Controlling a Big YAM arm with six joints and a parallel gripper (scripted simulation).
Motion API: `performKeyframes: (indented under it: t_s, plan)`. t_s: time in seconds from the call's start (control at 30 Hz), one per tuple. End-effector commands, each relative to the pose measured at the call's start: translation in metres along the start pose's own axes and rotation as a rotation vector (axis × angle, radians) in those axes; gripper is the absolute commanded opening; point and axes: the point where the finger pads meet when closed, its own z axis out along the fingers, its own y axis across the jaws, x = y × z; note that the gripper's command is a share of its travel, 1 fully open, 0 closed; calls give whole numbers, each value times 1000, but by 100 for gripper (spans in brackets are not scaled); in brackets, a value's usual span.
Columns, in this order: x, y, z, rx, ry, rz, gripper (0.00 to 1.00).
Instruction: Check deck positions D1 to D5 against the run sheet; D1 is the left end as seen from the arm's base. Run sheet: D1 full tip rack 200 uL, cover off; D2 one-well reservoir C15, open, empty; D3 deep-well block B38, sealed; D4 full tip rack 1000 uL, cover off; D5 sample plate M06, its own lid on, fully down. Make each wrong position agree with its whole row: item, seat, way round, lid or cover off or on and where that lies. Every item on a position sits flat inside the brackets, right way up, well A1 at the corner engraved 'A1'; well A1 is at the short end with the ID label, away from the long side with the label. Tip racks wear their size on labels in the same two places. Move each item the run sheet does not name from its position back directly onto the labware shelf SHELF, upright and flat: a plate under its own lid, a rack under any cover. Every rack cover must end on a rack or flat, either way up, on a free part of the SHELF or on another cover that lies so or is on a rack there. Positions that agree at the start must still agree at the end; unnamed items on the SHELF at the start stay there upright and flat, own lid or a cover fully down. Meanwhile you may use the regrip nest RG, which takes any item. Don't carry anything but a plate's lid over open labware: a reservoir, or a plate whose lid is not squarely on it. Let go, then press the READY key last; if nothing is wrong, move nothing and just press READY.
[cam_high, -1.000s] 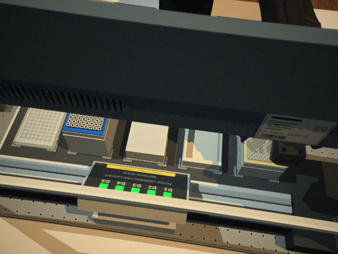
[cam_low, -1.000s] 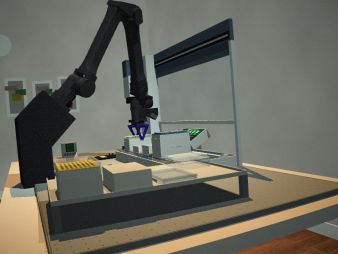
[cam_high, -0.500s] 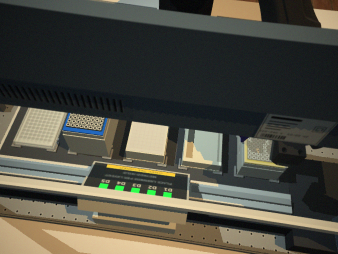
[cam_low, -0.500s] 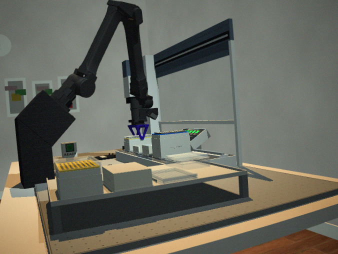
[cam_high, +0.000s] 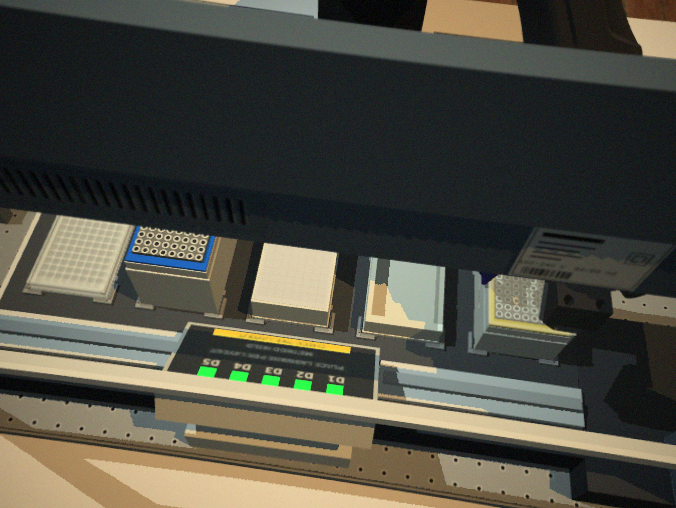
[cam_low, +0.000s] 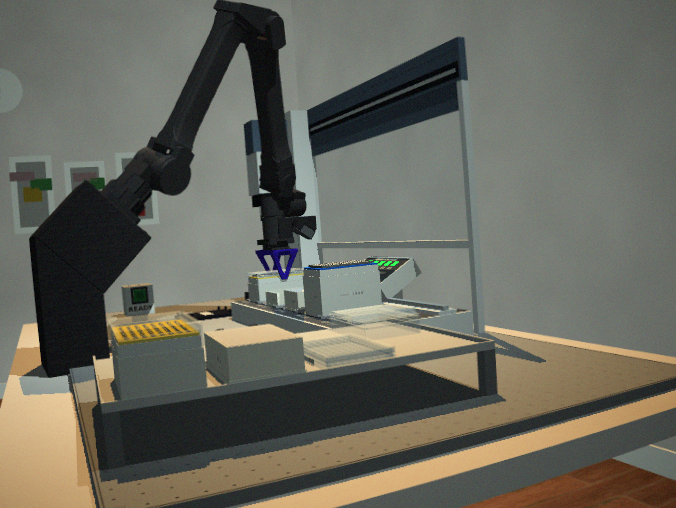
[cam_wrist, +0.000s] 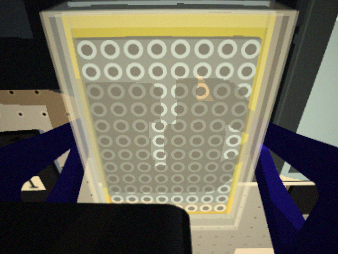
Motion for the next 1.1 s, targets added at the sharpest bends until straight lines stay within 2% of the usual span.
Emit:
performKeyframes:
  t_s: [0.0, 0.1, 0.13, 0.17, 0.73, 0.8, 0.83, 0.9, 1.07]
  plan:
    - [-1, 2, -1, -12, -14, -10, 0]
    - [-1, 2, -1, -12, -14, -10, 0]
    - [-4, 4, -11, -21, -23, -10, 0]
    - [0, 4, -14, -18, -13, -13, 0]
    - [0, 3, -38, -17, -14, 2, 0]
    - [0, 3, -38, -17, -14, 2, 0]
    - [5, -3, -28, 10, 11, 3, 0]
    - [-2, 3, -44, -17, -16, 5, 0]
    - [-10, 6, -55, -24, -29, 12, 0]
